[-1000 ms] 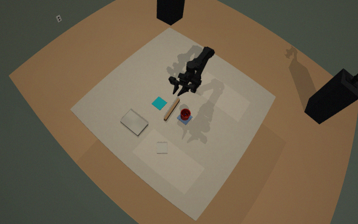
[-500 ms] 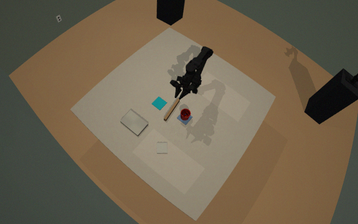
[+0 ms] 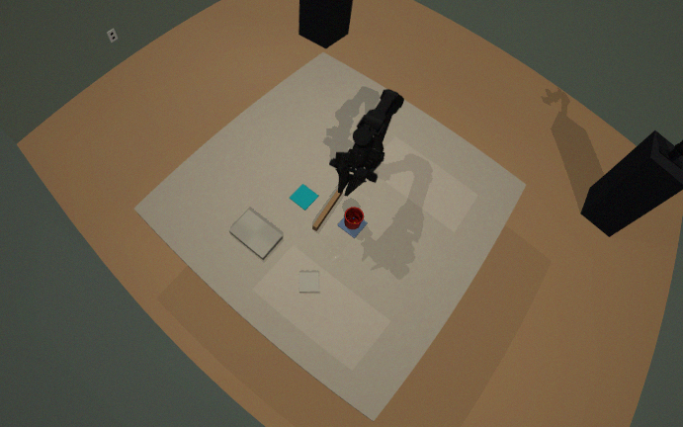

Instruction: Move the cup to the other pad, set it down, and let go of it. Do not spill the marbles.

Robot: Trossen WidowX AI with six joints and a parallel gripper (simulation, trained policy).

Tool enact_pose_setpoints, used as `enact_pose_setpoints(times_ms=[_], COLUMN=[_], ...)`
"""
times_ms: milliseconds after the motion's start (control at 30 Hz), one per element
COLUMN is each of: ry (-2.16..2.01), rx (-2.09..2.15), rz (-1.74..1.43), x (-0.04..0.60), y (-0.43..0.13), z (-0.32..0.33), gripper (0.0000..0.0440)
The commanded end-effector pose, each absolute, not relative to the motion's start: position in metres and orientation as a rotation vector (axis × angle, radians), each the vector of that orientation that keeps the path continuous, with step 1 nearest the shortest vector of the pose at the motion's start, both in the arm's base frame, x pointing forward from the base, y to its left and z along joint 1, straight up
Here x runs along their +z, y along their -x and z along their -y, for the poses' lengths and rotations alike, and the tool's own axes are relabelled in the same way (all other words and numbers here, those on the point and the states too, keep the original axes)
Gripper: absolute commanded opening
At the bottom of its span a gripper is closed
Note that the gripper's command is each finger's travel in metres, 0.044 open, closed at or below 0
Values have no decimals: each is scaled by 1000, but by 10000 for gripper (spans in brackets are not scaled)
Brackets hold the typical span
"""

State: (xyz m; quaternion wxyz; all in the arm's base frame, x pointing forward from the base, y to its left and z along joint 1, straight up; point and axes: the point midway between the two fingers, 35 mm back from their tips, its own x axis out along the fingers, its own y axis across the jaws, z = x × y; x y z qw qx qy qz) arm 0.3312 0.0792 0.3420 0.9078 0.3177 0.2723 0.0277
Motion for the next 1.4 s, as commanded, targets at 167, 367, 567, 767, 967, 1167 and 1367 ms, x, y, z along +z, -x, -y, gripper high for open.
enact_pose_setpoints(times_ms=[167, 367, 567, 767, 967, 1167, 1367], ry=[-769, -832, -882, -912, -918, -905, -882], rx=[-11, -70, -139, -216, -298, -383, -466], rz=[-710, -797, -880, -963, -1044, -1119, -1192], x=[328, 320, 309, 296, 279, 260, 242], y=[-334, -333, -332, -329, -326, -322, -316], z=[-92, -98, -102, -105, -105, -103, -101], gripper=[155, 152, 146, 134, 124, 134, 137])
